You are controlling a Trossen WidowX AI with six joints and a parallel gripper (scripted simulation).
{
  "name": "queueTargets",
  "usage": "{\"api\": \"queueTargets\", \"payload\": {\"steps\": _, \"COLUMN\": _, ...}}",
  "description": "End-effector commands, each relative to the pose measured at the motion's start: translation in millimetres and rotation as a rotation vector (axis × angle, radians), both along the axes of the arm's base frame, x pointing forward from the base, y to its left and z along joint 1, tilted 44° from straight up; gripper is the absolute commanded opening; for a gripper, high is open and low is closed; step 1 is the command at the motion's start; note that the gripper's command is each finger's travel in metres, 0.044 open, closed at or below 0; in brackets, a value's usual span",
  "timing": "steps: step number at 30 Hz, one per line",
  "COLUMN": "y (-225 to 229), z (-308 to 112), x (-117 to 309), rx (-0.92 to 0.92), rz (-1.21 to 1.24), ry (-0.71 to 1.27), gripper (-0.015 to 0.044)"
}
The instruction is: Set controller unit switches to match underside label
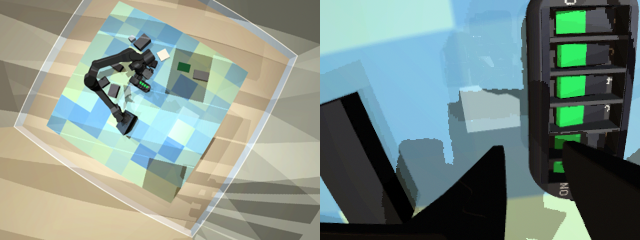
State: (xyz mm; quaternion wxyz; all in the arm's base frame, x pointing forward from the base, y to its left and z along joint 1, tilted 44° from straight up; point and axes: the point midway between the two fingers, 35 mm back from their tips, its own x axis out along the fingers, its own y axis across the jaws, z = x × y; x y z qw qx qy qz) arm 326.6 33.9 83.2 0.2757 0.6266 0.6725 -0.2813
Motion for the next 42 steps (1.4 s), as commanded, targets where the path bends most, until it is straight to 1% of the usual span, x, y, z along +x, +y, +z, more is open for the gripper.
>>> {"api": "queueTargets", "payload": {"steps": 1, "y": 0.1, "z": 0.0, "x": -0.1, "rx": 0.0, "rz": 0.0, "ry": 0.0, "gripper": 0.021}}
{"api": "queueTargets", "payload": {"steps": 9, "y": 0.1, "z": 0.0, "x": -0.1, "rx": 0.0, "rz": 0.0, "ry": 0.0, "gripper": 0.042}}
{"api": "queueTargets", "payload": {"steps": 10, "y": 0.1, "z": 0.0, "x": -0.1, "rx": 0.0, "rz": 0.0, "ry": 0.0, "gripper": 0.044}}
{"api": "queueTargets", "payload": {"steps": 12, "y": 0.1, "z": 0.0, "x": -0.1, "rx": 0.0, "rz": 0.0, "ry": 0.0, "gripper": 0.044}}
{"api": "queueTargets", "payload": {"steps": 17, "y": 9.2, "z": 3.1, "x": -12.3, "rx": -0.016, "rz": -0.006, "ry": -0.028, "gripper": 0.0309}}
{"api": "queueTargets", "payload": {"steps": 22, "y": 28.8, "z": 6.5, "x": -42.7, "rx": -0.042, "rz": -0.032, "ry": -0.095, "gripper": 0.0177}}
{"api": "queueTargets", "payload": {"steps": 29, "y": 54.8, "z": 6.2, "x": -86.6, "rx": -0.021, "rz": -0.149, "ry": -0.17, "gripper": 0.0}}
{"api": "queueTargets", "payload": {"steps": 33, "y": 65.0, "z": 0.9, "x": -108.1, "rx": 0.008, "rz": -0.201, "ry": -0.203, "gripper": 0.0}}
{"api": "queueTargets", "payload": {"steps": 42, "y": 68.2, "z": -2.5, "x": -108.9, "rx": 0.008, "rz": -0.203, "ry": -0.204, "gripper": 0.0}}
